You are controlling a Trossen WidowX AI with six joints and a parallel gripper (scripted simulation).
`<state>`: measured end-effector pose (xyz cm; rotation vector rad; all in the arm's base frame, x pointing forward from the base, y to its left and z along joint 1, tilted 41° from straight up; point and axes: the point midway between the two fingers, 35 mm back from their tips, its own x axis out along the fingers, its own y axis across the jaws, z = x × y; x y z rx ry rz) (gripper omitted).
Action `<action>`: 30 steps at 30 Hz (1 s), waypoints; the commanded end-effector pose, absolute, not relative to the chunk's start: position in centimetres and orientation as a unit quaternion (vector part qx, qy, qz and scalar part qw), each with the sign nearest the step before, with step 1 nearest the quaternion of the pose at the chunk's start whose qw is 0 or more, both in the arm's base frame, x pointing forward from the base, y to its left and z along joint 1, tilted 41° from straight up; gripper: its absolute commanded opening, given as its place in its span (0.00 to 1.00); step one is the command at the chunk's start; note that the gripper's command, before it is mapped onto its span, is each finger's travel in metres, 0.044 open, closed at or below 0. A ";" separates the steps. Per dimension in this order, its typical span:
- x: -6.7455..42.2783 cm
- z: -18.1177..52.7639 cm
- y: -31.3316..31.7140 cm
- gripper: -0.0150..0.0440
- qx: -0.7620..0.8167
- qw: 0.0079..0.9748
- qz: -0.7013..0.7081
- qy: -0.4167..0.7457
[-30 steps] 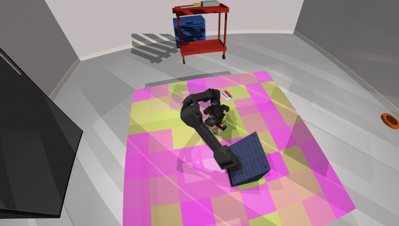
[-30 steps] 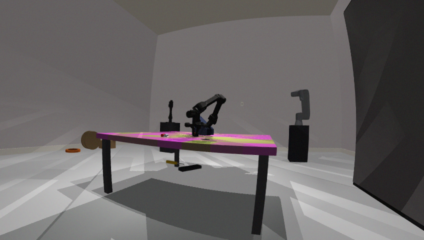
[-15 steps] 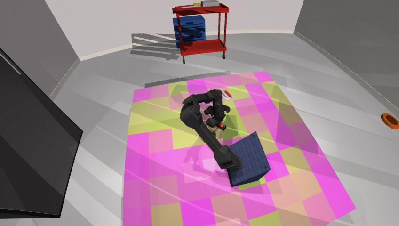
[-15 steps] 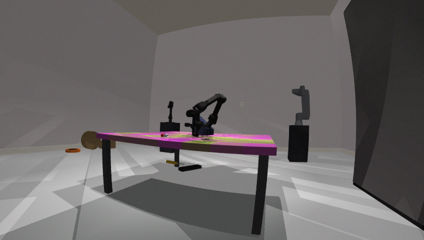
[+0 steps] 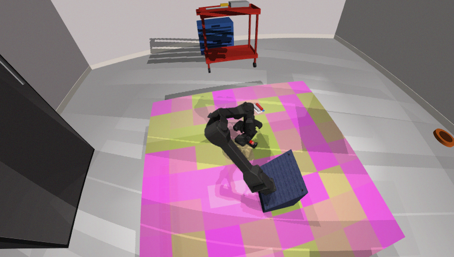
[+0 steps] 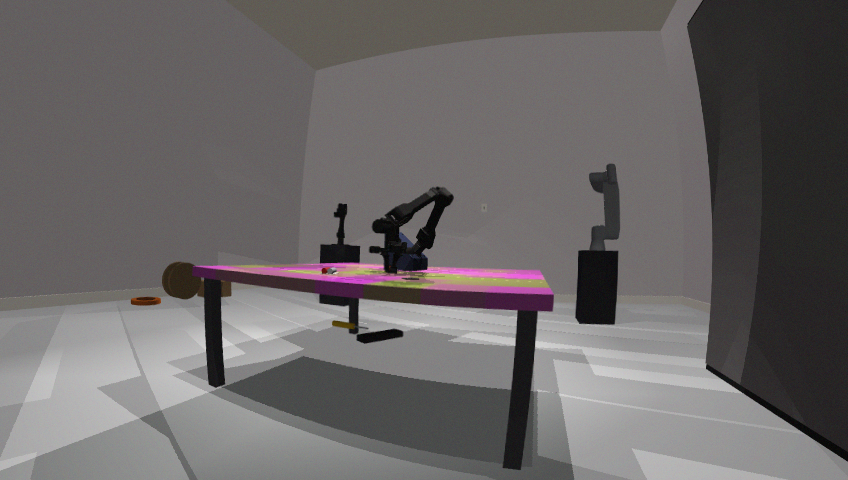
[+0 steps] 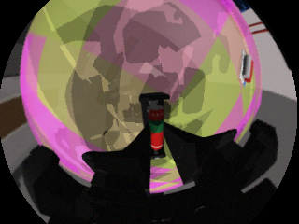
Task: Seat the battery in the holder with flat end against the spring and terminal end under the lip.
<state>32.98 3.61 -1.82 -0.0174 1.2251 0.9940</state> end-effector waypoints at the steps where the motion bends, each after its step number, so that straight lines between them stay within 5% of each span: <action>1: 32.8 -1.8 3.7 0.35 -0.008 0.708 0.451 0.544; 26: 31.8 -2.3 3.2 0.35 -0.004 0.712 0.449 0.539; 30: 31.8 -2.3 3.2 0.53 -0.004 0.712 0.449 0.539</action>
